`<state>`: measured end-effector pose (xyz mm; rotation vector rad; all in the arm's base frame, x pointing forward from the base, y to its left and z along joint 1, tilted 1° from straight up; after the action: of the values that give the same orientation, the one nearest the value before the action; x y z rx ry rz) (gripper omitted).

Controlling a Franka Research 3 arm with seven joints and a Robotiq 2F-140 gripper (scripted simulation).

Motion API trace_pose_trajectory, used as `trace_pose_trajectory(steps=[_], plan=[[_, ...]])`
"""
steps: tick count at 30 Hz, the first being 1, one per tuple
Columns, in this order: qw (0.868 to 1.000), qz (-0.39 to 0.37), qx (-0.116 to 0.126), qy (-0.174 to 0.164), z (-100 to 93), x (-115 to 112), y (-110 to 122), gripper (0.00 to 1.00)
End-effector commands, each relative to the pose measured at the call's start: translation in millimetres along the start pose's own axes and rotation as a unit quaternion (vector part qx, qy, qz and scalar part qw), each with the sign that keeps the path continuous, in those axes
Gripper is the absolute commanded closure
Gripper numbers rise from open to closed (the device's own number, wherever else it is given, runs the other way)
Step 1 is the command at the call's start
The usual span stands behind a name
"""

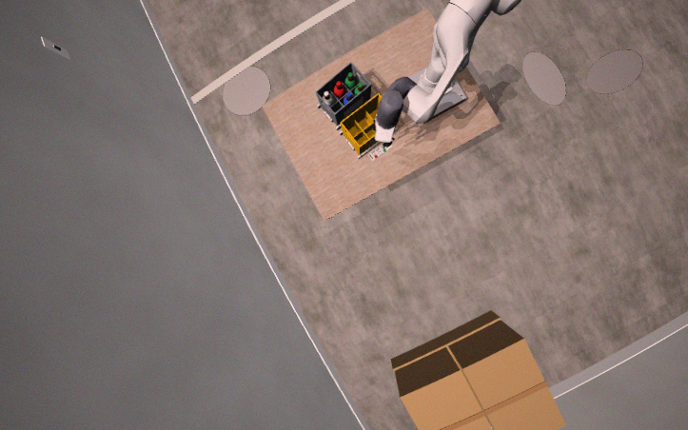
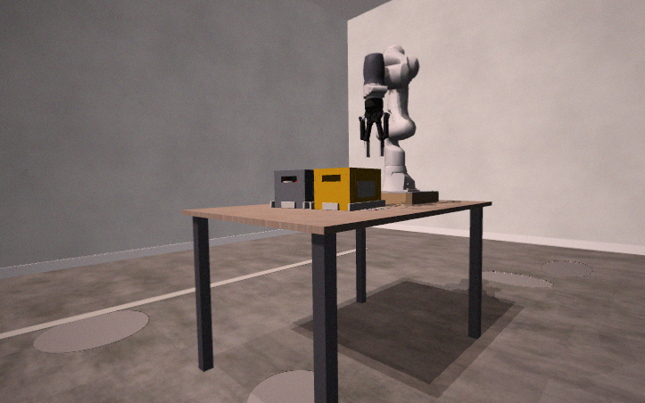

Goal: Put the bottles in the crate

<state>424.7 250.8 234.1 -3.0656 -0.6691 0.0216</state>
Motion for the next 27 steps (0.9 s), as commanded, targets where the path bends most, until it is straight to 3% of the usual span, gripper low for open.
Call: trace_pose_trajectory(steps=[1,8,16,18,27], plan=[[1.0,-0.001,0.0,0.002,-0.6,0,0,0.62],[0.993,0.115,0.001,0.002,-9.2,-7,33,0.62],[0.978,0.207,0.001,0.004,-19.0,-16,71,0.62],[0.978,0.207,0.001,0.004,-19.0,-16,71,0.62],[0.949,0.316,0.002,0.006,-30.1,-27,113,0.62]])
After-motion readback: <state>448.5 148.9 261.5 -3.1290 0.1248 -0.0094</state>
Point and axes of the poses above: the point where the finger pads meet when closed, its own z axis out along the fingers, its own y axis across the jaws, x = y × z, the point moved 5 cm from there along -z, back along the fingers, and after that the axes turned 10 degrees about -z, right-handed, at the moved point
